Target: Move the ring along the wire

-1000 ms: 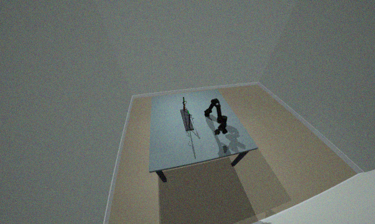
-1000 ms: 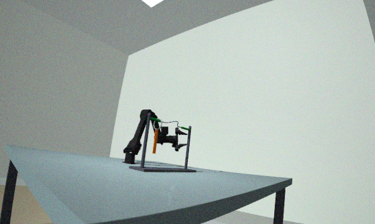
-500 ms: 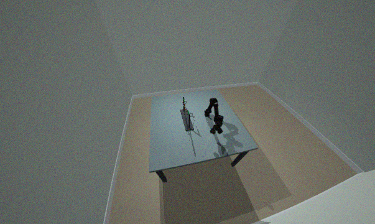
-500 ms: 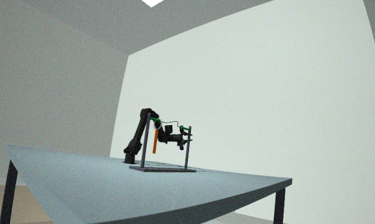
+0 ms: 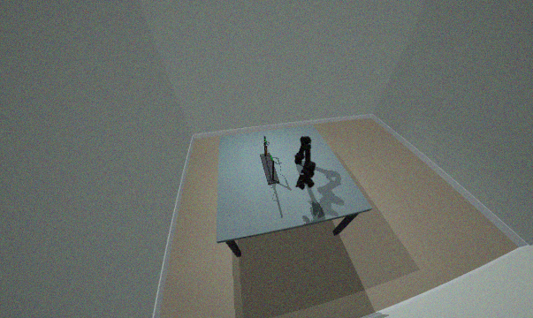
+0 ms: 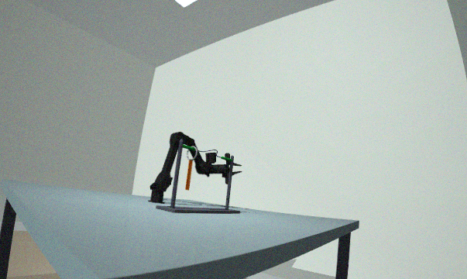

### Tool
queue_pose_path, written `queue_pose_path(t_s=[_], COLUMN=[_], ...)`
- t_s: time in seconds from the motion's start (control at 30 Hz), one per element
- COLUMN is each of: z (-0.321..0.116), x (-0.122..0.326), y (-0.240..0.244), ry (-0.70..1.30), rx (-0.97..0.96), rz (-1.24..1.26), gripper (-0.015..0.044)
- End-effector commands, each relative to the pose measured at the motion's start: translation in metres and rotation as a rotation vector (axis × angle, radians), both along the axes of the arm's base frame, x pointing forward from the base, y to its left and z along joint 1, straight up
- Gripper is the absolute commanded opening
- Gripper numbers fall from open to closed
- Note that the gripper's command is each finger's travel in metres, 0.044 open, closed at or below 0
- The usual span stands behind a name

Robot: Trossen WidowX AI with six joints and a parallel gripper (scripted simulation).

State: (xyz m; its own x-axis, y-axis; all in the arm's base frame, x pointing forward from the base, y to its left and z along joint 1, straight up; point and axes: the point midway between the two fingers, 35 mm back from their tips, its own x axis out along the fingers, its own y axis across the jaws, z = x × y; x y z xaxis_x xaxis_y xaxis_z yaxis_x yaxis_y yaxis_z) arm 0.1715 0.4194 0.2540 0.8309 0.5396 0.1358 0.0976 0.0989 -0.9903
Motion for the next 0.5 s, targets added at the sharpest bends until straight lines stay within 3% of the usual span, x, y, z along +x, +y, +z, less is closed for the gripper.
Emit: queue_pose_path(t_s=[0.0,0.47], z=[0.003,0.020], x=[0.017,0.071], y=[-0.007,-0.035], ry=[0.041,0.158], rx=[0.057,0.266], rz=[-0.002,-0.036], gripper=[0.0160,0.0160])
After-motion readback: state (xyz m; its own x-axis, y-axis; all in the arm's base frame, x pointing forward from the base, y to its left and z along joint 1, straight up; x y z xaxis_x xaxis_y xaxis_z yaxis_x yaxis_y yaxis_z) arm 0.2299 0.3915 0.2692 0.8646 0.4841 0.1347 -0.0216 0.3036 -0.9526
